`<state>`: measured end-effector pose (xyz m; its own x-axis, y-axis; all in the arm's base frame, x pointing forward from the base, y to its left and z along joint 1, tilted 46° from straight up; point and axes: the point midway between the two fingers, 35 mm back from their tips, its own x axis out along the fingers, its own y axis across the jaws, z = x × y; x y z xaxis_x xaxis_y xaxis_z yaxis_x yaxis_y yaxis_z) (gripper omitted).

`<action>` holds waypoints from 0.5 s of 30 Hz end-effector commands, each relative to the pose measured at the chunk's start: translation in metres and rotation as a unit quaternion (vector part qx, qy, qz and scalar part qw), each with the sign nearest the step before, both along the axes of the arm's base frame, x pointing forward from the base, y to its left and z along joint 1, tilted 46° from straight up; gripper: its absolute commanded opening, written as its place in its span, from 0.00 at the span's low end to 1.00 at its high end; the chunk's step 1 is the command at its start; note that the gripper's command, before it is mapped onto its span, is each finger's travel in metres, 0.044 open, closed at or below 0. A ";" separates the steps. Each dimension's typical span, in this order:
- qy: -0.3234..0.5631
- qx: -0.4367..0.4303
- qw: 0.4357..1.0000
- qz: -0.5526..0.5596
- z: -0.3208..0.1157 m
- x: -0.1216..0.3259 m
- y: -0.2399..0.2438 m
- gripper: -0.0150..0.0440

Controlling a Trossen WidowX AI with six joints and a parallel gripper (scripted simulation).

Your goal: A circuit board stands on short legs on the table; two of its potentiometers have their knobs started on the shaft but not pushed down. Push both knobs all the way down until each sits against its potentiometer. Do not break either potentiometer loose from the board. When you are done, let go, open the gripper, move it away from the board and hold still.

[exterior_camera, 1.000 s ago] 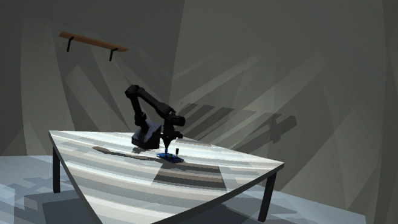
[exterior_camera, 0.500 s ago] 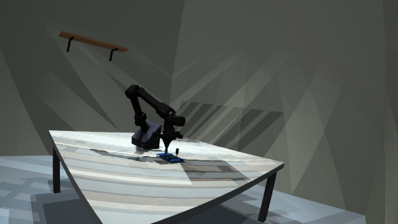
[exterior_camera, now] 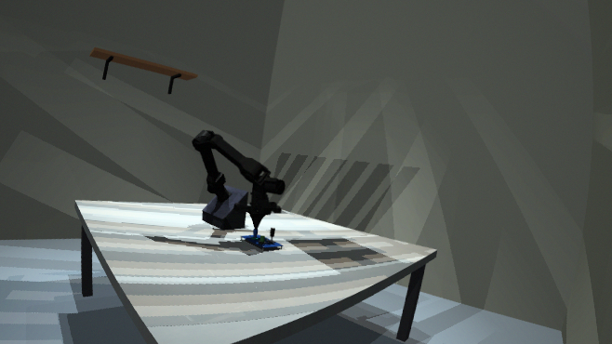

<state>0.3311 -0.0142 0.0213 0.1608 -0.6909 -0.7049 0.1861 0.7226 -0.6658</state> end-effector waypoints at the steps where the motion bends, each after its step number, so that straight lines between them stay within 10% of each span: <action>1: 0.001 -0.003 1.000 -0.011 -0.007 0.002 -0.009 0.25; 15: 0.001 -0.002 1.000 -0.011 -0.001 0.001 -0.003 0.25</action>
<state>0.3309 -0.0139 0.0218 0.1586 -0.6918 -0.7045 0.1839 0.7217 -0.6673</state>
